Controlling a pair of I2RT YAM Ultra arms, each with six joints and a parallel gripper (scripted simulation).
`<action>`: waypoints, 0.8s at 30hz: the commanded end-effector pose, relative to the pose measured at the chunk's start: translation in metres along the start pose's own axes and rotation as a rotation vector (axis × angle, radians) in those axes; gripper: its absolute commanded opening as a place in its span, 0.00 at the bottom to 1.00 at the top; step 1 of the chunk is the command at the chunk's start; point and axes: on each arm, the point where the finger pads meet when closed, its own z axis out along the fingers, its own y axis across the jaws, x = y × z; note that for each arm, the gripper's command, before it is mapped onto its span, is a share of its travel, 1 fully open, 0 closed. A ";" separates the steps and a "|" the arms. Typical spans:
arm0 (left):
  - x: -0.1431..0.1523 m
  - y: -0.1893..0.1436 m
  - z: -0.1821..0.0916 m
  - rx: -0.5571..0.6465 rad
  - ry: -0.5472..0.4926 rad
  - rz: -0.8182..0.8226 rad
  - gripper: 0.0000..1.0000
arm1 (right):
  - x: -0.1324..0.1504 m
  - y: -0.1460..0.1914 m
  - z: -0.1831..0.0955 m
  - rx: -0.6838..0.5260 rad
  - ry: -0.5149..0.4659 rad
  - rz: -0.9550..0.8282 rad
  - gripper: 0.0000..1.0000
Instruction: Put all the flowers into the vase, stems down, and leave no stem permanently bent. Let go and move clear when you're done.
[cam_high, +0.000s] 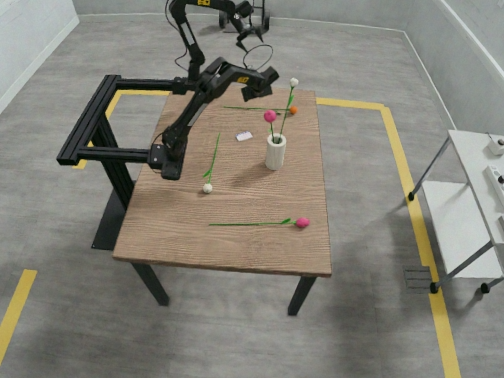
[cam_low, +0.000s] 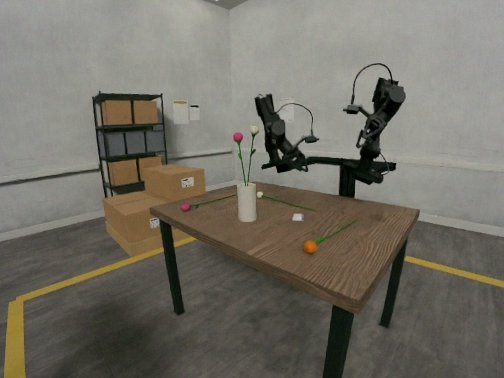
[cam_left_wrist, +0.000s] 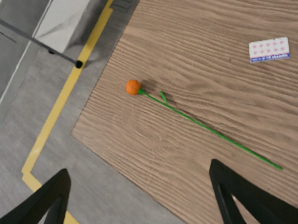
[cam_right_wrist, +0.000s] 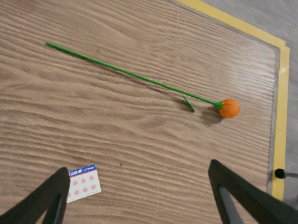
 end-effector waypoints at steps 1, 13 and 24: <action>-0.004 0.005 -0.004 -0.018 -0.006 0.011 1.00 | -0.009 -0.005 -0.005 0.017 -0.014 -0.013 1.00; -0.004 0.005 -0.004 -0.018 -0.006 0.011 1.00 | -0.009 -0.005 -0.005 0.017 -0.014 -0.013 1.00; -0.002 0.002 -0.003 -0.011 -0.007 0.005 1.00 | 0.001 0.007 0.002 -0.022 0.002 0.002 1.00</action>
